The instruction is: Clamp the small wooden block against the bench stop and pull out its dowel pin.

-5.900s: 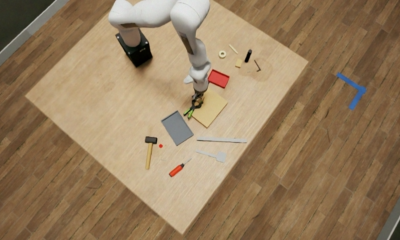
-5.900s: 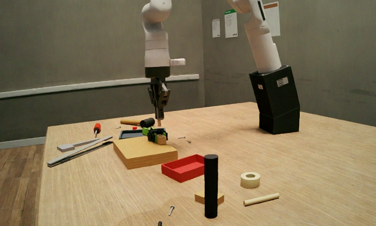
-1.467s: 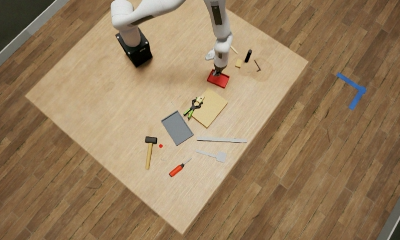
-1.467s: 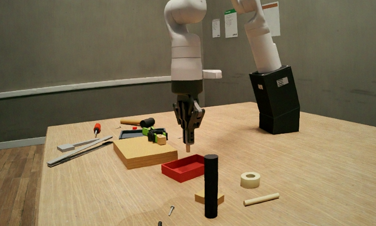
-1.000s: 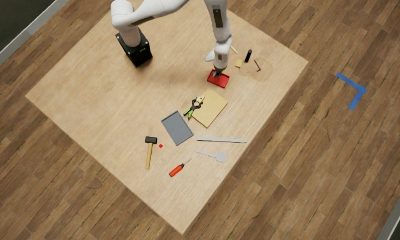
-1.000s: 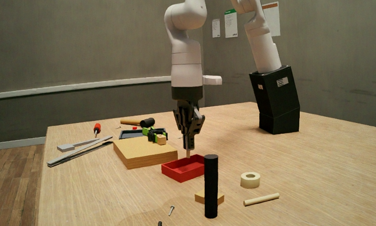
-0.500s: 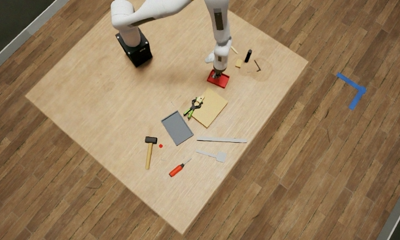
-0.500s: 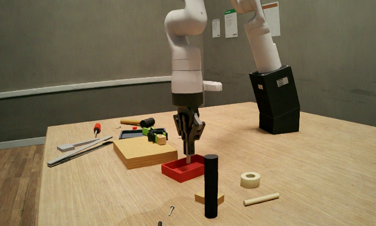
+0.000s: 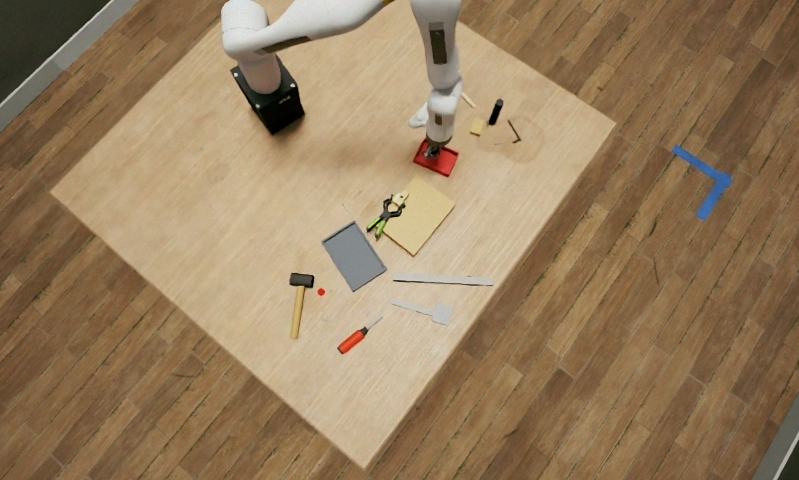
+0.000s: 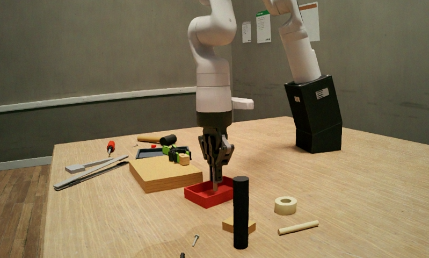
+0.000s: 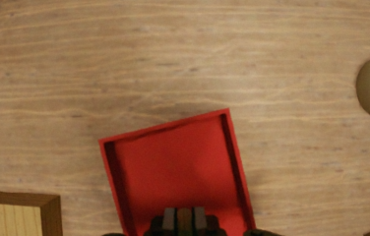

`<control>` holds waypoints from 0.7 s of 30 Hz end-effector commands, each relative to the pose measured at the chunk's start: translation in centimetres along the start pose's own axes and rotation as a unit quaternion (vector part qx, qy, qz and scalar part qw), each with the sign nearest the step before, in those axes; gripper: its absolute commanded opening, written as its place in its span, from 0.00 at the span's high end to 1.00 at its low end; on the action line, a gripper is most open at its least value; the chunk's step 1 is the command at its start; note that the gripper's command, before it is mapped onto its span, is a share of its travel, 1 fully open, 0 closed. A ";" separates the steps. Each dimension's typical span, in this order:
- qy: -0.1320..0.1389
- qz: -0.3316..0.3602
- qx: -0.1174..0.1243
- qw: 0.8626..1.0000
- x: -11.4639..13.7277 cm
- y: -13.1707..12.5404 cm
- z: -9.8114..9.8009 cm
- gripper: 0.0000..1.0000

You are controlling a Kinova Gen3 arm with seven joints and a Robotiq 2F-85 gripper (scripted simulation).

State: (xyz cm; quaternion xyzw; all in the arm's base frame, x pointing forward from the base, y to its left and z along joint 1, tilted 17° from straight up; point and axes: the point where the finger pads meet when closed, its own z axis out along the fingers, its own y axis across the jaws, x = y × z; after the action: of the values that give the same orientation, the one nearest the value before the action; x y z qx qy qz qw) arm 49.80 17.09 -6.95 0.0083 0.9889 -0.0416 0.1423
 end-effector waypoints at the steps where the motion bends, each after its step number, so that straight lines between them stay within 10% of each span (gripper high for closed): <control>1: -0.002 0.002 -0.003 1.000 -0.2 0.2 0.4 0.90; 21: -0.001 0.002 -0.002 1.000 -0.1 0.1 1.0 0.90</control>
State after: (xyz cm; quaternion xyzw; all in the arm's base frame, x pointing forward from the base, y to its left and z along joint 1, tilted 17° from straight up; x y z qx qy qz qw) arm 49.91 16.93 -7.77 0.0086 0.9891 -0.0427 0.1410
